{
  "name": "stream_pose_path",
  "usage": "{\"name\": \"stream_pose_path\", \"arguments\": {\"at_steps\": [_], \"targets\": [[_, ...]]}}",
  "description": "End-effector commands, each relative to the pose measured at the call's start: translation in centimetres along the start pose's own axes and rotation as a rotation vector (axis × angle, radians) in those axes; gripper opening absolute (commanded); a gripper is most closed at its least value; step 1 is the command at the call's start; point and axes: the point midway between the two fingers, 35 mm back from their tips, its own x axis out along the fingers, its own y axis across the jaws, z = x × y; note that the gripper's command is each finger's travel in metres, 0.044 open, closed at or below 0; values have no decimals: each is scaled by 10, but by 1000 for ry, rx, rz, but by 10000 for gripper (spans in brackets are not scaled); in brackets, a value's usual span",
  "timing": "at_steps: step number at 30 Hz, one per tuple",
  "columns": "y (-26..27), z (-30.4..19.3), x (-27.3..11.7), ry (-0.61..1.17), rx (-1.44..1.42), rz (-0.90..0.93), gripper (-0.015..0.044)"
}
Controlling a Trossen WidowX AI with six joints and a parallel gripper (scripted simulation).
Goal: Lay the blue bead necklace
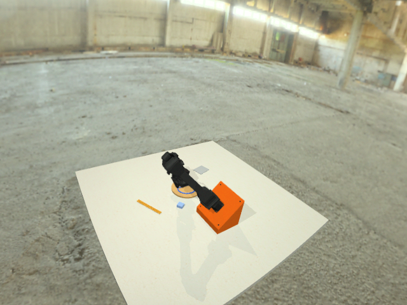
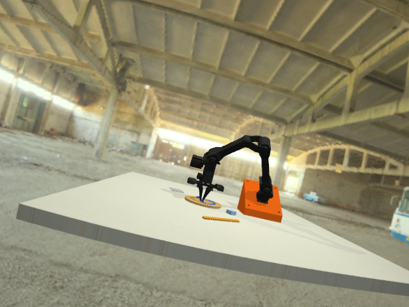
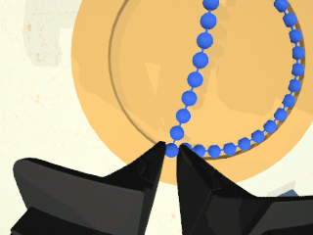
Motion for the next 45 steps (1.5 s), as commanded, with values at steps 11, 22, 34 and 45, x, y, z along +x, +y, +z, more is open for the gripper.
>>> {"name": "stream_pose_path", "arguments": {"at_steps": [11, 22, 34, 45], "targets": [[1, -1, 4, 0, -4, 2, 157], [0, -1, 3, 2, 2, -3, 440], [0, -1, -1, 4, 1, -4, 440], [0, -1, -1, 4, 1, -4, 440]]}}
